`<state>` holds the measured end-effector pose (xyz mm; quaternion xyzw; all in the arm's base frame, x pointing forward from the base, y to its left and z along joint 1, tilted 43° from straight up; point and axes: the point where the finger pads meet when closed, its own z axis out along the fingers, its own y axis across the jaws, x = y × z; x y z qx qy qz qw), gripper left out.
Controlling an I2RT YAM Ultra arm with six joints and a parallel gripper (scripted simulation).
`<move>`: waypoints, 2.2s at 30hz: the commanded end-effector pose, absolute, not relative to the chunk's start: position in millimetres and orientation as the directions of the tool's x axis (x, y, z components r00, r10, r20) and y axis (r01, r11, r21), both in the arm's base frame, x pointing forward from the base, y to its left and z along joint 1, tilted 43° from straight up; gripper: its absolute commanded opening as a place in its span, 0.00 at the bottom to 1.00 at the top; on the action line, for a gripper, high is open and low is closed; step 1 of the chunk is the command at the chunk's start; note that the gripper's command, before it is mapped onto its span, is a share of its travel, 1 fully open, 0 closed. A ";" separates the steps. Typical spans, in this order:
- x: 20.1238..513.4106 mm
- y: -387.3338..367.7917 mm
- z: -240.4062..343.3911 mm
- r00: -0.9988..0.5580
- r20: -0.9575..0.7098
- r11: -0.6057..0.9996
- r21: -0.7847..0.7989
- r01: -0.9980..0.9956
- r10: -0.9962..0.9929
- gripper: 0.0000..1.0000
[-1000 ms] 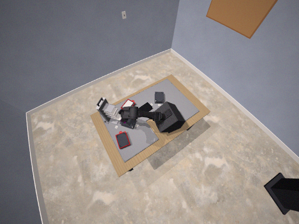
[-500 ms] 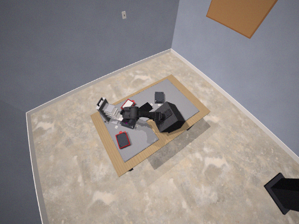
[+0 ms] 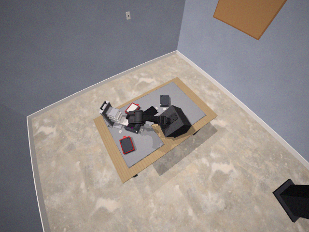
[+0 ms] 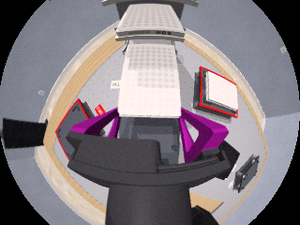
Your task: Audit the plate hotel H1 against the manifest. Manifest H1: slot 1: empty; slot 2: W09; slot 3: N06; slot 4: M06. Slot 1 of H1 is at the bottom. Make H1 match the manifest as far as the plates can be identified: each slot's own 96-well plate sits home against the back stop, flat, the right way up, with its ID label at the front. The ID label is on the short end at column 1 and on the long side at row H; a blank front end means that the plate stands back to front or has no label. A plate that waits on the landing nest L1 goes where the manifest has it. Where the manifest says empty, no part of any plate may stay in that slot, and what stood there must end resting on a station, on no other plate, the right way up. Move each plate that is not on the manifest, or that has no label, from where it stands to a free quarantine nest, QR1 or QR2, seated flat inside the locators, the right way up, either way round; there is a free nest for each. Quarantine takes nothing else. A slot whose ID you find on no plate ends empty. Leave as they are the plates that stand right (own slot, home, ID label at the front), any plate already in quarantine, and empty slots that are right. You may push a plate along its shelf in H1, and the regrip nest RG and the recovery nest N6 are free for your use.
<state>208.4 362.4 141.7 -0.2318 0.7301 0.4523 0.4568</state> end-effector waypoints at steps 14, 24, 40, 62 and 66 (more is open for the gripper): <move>195.0 346.8 141.5 -0.461 -0.881 0.481 0.452 -0.752 0.107 0.85; 187.0 341.3 136.0 -0.462 -0.880 0.479 0.453 -0.752 0.106 0.85; 182.7 334.1 132.2 -0.457 -0.882 0.483 0.452 -0.750 0.116 0.85; 182.6 334.1 132.1 -0.457 -0.882 0.483 0.452 -0.750 0.116 0.85; 182.6 334.1 132.1 -0.457 -0.882 0.483 0.452 -0.750 0.116 0.85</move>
